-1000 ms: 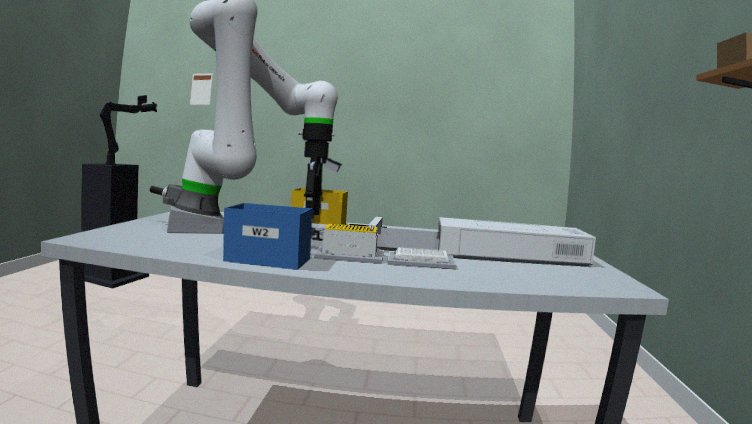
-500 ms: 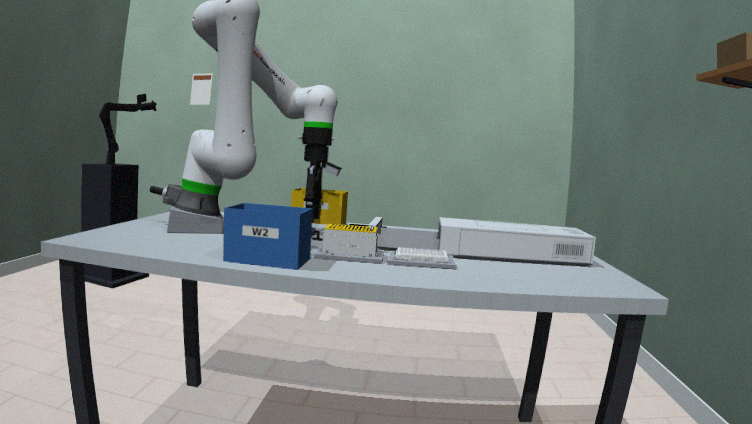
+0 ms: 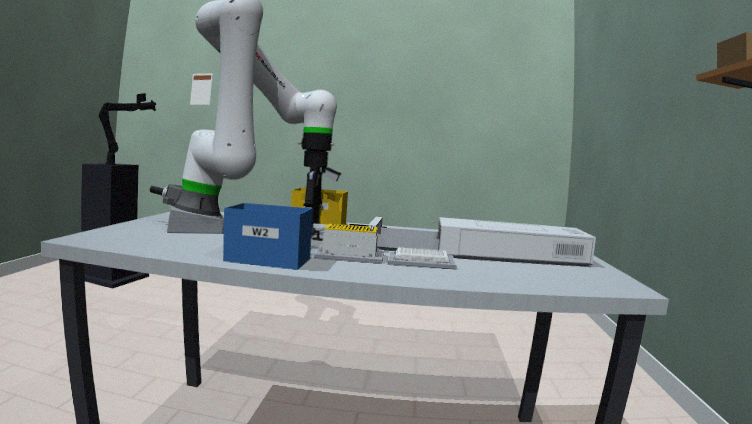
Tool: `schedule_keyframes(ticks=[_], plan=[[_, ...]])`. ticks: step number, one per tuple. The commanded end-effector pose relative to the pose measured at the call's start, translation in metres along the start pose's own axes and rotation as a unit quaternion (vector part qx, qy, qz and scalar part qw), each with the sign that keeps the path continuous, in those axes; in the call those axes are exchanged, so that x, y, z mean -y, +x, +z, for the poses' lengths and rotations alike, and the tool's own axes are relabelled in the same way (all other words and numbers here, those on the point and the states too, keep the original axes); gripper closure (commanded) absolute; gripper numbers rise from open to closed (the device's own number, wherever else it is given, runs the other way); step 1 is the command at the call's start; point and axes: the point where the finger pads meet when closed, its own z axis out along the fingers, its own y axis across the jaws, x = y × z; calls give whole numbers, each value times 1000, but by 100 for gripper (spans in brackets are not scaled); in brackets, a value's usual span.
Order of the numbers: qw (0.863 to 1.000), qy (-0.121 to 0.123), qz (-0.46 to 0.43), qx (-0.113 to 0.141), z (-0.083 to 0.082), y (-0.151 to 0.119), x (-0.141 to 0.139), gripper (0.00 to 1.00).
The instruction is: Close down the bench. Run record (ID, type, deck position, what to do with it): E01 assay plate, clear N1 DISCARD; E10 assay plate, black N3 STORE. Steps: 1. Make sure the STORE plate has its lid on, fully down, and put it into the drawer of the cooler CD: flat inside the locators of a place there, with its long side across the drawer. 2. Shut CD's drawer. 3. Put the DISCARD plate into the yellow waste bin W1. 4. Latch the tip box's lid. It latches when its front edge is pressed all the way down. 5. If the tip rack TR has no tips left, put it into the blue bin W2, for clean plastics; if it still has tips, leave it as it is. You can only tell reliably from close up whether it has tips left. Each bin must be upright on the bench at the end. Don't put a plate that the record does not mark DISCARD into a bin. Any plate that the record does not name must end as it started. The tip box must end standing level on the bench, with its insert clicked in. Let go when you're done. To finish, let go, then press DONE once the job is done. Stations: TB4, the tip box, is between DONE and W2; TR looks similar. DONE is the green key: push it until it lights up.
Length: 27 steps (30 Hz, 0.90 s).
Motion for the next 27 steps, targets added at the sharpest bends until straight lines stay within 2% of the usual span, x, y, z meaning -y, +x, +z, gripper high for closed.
schedule_keyframes(ticks=[1,10,27], plan=[[1000,0,0,-1,4,1,0,30],[1000,0,0,-1,3,1,0,30],[1000,0,0,-1,3,1,0,37]])
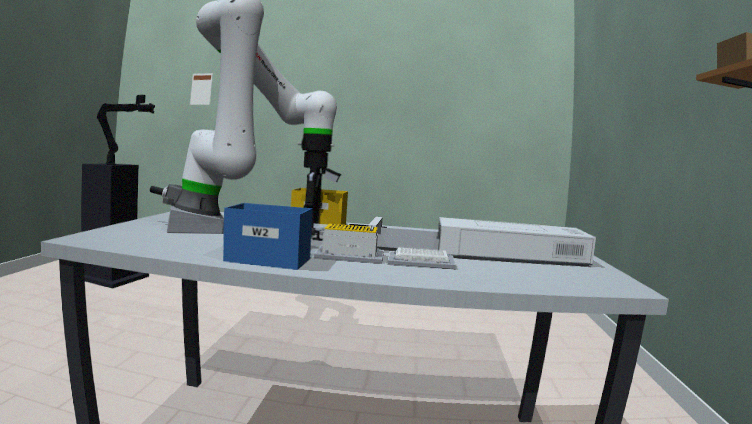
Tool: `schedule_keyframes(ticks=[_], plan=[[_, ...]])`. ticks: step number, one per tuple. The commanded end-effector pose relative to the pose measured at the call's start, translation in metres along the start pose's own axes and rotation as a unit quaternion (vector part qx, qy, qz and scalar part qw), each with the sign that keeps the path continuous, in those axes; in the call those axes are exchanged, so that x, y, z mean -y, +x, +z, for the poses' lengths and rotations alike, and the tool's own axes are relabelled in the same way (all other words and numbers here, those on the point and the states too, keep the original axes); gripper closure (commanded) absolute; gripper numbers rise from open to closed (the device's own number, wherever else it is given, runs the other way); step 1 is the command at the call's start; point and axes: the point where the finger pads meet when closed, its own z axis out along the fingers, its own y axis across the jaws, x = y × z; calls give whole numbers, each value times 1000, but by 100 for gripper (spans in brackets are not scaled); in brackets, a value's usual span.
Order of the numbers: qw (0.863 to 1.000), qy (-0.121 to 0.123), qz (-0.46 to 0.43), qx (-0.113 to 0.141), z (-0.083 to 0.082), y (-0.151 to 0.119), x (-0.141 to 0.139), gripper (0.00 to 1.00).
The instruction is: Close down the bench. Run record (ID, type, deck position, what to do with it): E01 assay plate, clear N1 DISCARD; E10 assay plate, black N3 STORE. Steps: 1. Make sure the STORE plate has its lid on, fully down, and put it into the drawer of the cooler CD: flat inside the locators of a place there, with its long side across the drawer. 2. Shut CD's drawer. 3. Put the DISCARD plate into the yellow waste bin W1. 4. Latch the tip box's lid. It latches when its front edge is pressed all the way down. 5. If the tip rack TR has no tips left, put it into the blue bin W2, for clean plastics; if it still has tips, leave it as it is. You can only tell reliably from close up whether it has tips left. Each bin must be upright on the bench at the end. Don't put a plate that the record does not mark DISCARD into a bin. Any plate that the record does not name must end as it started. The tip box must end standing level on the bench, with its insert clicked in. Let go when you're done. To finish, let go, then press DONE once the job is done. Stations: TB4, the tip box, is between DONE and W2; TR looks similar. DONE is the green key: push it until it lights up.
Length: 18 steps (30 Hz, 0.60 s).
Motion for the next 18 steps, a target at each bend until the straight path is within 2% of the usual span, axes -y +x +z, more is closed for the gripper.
schedule_keyframes(ticks=[1,11,12,18], plan=[[1000,0,0,-1,-1,0,0,37],[1000,0,0,-1,-1,0,0,41],[1000,0,0,-1,-1,0,0,90],[1000,0,0,-1,-2,0,0,90]])
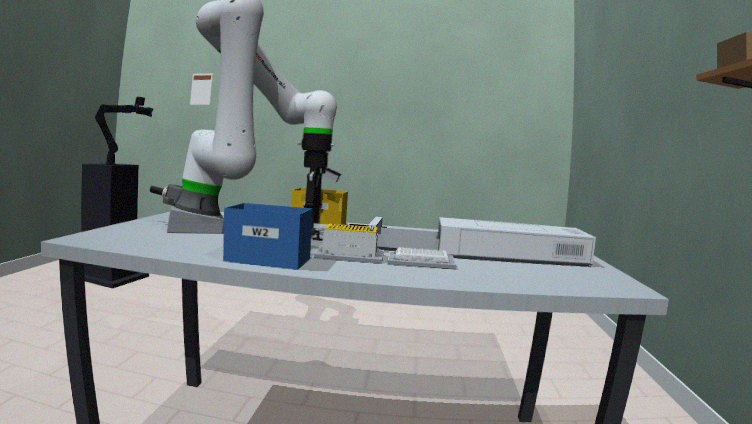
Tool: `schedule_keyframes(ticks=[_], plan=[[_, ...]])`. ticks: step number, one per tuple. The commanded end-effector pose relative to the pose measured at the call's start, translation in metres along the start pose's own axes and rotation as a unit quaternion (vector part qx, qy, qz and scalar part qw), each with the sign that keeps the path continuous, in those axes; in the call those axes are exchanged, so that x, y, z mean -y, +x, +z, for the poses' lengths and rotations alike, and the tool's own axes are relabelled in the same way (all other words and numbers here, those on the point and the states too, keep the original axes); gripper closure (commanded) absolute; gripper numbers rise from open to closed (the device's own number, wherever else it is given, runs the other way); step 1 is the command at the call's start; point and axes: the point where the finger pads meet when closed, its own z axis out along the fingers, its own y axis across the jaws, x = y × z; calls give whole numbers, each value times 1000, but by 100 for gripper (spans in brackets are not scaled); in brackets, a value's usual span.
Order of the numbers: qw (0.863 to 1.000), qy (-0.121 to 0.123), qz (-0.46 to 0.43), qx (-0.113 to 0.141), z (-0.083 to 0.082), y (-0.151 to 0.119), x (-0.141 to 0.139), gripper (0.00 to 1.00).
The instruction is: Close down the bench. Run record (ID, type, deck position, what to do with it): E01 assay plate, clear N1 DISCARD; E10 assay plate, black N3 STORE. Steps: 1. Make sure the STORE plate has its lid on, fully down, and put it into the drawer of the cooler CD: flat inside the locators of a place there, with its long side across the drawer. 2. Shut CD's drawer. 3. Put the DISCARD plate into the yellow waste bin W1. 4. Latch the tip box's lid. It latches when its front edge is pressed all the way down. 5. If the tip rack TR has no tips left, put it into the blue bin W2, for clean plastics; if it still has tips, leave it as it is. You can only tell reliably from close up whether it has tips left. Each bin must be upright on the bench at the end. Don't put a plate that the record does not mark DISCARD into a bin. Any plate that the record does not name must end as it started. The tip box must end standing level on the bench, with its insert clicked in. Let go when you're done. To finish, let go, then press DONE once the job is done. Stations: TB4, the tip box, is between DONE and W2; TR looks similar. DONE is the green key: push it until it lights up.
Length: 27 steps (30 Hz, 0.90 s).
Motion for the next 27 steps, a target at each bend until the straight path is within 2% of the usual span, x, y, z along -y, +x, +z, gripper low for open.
schedule_keyframes(ticks=[1,27], plan=[[1000,0,0,-1,-1,0,0,90],[1000,0,0,-1,-3,0,0,90]])
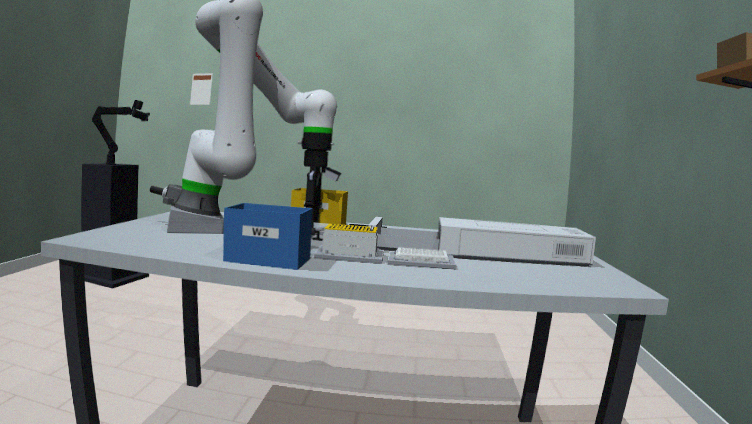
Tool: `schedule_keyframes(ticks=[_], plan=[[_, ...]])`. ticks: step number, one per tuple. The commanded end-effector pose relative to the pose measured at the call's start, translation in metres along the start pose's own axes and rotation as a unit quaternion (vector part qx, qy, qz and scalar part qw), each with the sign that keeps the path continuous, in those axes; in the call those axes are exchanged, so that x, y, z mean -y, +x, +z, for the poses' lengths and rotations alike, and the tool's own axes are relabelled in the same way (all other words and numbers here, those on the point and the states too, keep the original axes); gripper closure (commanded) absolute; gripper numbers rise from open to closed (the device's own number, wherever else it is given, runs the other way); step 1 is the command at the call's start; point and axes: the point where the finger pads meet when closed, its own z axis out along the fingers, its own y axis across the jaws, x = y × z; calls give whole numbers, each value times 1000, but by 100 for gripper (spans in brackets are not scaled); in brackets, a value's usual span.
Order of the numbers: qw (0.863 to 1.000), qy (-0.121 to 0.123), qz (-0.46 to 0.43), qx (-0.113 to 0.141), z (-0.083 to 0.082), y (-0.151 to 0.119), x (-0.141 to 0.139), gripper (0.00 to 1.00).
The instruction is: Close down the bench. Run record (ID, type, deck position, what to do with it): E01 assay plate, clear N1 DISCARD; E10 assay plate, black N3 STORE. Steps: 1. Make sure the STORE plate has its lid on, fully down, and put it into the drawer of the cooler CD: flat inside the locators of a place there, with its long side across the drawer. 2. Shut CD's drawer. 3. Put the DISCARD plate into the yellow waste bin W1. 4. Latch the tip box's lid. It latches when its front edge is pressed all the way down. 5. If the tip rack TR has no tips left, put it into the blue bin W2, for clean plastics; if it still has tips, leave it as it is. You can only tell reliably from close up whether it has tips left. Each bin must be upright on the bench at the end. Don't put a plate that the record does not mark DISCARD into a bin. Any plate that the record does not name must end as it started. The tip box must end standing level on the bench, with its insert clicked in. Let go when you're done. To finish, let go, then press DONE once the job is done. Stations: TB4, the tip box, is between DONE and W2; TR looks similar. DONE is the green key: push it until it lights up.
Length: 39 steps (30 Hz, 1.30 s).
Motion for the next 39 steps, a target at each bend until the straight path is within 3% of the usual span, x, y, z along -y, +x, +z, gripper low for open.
schedule_keyframes(ticks=[1,20,39], plan=[[1000,0,0,-1,-1,1,0,90],[1000,0,0,-1,-7,1,0,90],[1000,0,0,-1,-29,0,0,90]])
